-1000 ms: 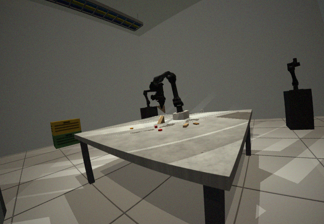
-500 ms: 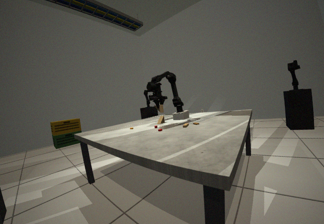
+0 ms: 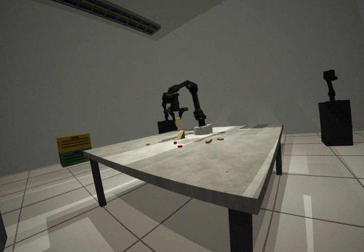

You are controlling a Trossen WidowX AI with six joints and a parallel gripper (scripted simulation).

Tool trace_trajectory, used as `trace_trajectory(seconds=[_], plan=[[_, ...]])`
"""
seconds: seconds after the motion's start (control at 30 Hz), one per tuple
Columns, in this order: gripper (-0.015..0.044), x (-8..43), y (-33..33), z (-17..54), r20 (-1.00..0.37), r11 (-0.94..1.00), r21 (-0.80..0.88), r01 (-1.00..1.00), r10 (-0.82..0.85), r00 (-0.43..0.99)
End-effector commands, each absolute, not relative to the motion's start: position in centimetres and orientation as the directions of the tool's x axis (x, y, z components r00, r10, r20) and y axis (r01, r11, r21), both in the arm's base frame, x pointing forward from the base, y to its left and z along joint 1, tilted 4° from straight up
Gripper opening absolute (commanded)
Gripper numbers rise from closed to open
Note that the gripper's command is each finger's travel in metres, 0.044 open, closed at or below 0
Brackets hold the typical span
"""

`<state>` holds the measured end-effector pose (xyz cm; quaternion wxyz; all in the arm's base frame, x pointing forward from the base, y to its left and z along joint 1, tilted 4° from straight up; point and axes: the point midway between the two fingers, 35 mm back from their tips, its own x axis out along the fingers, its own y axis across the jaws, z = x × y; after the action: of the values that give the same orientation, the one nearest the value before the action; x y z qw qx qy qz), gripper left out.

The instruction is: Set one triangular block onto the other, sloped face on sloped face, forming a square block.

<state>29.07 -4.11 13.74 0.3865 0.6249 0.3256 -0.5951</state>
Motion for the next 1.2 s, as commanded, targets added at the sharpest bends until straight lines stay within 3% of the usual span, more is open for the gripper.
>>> trace_trajectory(seconds=[0.0,0.47,0.87,1.17], plan=[[0.0,29.0,-4.7,14.0,-0.995,-0.597,0.096,0.797,-0.051,0.082],[0.0,28.3,-7.1,14.5,-0.995,-0.902,0.084,0.423,-0.055,0.079],[0.0,27.6,-8.8,15.0,-0.995,-0.997,0.061,0.038,-0.058,0.077],[0.0,27.4,-8.9,14.1,-0.995,-0.998,0.059,0.004,-0.058,0.077]])
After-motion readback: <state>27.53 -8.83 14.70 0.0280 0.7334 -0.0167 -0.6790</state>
